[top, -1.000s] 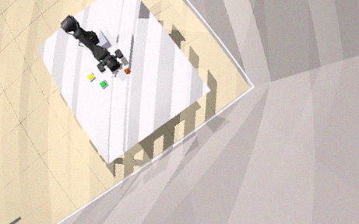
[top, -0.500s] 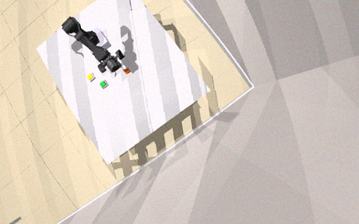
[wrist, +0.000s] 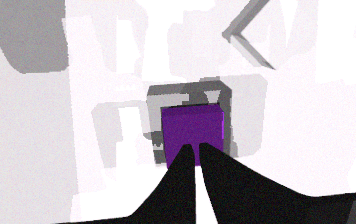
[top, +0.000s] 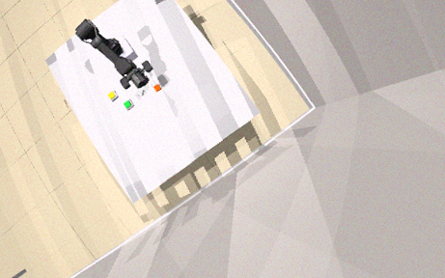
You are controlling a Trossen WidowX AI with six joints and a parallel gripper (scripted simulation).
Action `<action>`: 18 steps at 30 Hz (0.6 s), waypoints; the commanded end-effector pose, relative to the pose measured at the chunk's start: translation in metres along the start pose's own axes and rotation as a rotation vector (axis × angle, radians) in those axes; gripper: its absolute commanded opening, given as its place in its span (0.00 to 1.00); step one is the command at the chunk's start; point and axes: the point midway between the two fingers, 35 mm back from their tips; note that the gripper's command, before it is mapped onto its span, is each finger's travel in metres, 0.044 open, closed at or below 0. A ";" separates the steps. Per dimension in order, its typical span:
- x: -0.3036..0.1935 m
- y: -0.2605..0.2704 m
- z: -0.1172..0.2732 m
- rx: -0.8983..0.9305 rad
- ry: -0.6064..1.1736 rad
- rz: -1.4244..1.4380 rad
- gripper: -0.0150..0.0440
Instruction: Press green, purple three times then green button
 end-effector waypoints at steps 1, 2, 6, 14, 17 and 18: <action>0.002 0.000 0.021 0.002 -0.013 0.001 0.29; 0.002 0.000 0.021 0.002 -0.013 0.001 0.29; 0.002 0.000 0.020 0.002 -0.013 0.001 0.29; 0.003 0.001 0.007 0.002 -0.012 0.001 0.29; 0.003 0.001 0.002 0.002 -0.012 0.001 0.29; 0.003 0.001 0.000 0.002 -0.012 0.001 0.29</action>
Point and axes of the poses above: the point midway between the two fingers, 35 mm back from their tips, its own z axis back along the fingers, its own y axis across the jaws, x = y × z, and after that the axes turned 14 degrees about -z, right-handed
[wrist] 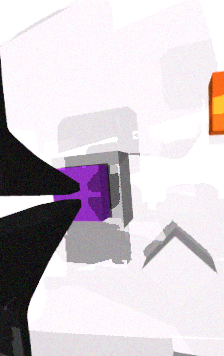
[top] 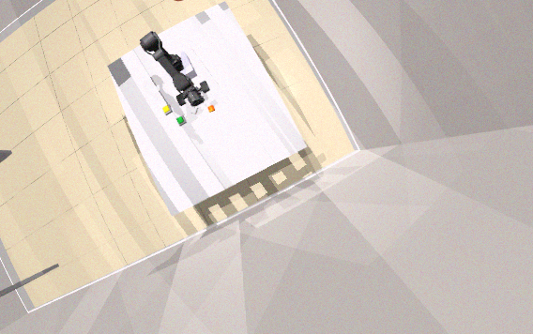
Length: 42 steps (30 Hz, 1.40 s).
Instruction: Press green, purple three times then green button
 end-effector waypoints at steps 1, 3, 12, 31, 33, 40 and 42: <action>-0.004 -0.002 -0.009 -0.008 0.012 0.001 0.29; -0.004 -0.002 -0.012 -0.008 0.012 0.001 0.29; -0.005 -0.002 -0.022 -0.008 0.012 0.001 0.29; -0.002 -0.001 -0.004 -0.004 0.007 -0.002 0.29; -0.004 -0.002 0.011 -0.007 0.011 0.001 0.29; -0.001 -0.001 0.052 -0.007 0.011 0.001 0.29; -0.003 -0.001 0.073 -0.007 0.012 0.001 0.29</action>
Point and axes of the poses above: the point midway between the two fingers, 35 mm back from their tips, its own z axis back along the fingers, its own y axis across the jaws, x = y × z, and after that the axes turned 14 degrees about -z, right-handed
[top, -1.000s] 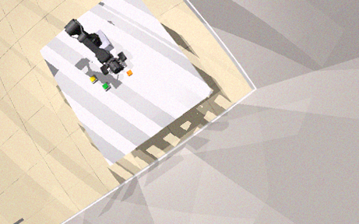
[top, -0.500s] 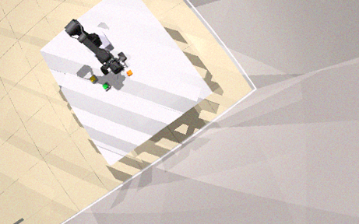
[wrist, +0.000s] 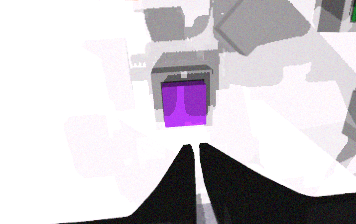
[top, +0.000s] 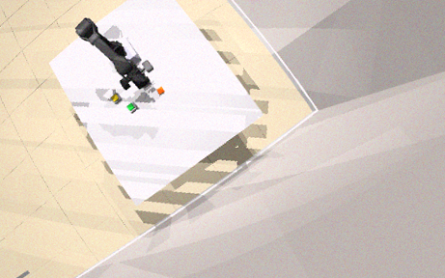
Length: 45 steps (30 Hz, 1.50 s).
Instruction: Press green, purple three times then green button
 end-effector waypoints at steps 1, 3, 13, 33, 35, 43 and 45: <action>0.003 0.001 0.035 0.008 -0.028 -0.006 0.29; 0.003 0.001 0.035 0.008 -0.028 -0.006 0.29; 0.081 -0.075 0.041 0.003 -0.033 -0.006 0.29; 0.109 -0.127 -0.026 -0.003 -0.036 -0.006 0.29; 0.109 -0.127 -0.029 -0.003 -0.036 -0.006 0.29; 0.110 -0.127 -0.042 -0.003 -0.035 -0.006 0.29; 0.110 -0.127 -0.045 -0.003 -0.035 -0.006 0.29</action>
Point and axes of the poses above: the point midway between the two fingers, 35 mm back from their tips, its own z axis back along the fingers, its own y axis across the jaws, x = y × z, and after that the axes turned 14 degrees about -z, right-handed
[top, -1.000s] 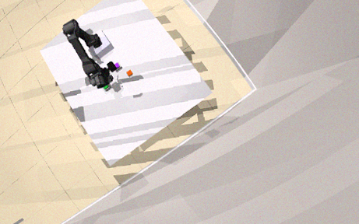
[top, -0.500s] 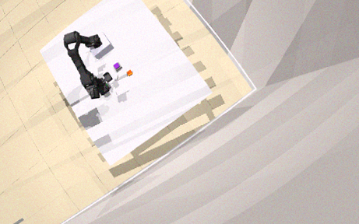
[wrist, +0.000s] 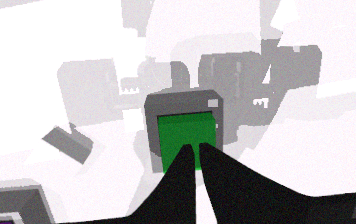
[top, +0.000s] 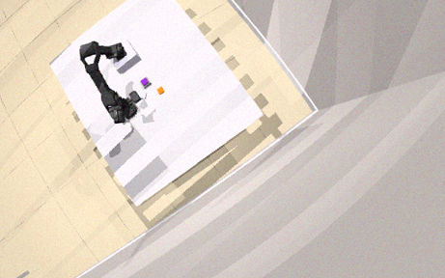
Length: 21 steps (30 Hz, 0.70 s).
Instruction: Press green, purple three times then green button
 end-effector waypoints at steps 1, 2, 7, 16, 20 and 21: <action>-0.004 0.001 -0.009 0.005 0.012 0.006 0.29; -0.004 0.001 -0.011 0.005 0.012 0.006 0.29; -0.004 0.001 -0.019 0.005 0.012 0.006 0.29; -0.004 0.001 -0.020 0.005 0.013 0.006 0.29; -0.004 0.001 -0.020 0.005 0.013 0.006 0.29; -0.004 0.001 -0.020 0.005 0.013 0.006 0.29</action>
Point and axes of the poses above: the point midway between the two fingers, 35 mm back from their tips, its own z axis back along the fingers, its own y axis across the jaws, x = y × z, and after that the axes turned 14 degrees about -z, right-handed
